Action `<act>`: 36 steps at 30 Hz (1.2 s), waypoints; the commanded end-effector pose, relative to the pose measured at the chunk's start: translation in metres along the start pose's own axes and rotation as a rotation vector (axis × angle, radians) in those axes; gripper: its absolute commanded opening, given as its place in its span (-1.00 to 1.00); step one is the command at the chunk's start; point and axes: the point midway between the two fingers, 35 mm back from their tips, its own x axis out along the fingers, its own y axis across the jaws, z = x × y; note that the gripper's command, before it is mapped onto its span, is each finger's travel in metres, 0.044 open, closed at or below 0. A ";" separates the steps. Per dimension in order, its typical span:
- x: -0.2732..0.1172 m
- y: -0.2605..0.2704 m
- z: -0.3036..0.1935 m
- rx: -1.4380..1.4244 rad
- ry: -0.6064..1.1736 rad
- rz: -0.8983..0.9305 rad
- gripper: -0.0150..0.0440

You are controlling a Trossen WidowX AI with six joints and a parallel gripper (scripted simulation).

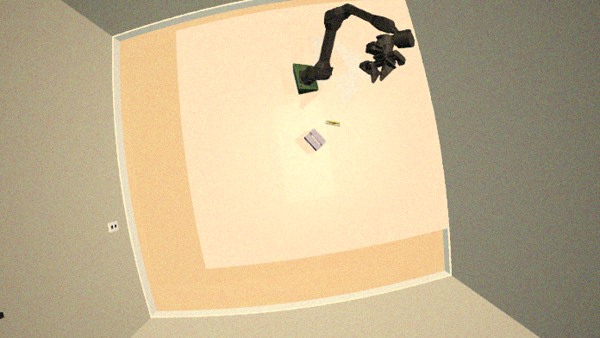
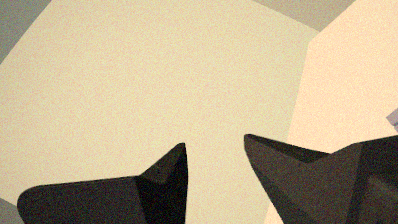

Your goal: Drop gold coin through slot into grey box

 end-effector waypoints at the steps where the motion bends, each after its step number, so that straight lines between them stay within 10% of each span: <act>1: 0.048 -0.048 -0.032 -0.563 0.108 -0.230 0.05; 21: 0.103 -0.151 -0.063 -1.503 0.688 -0.507 0.05; 36: 0.118 -0.231 -0.070 -1.880 1.387 -0.384 0.05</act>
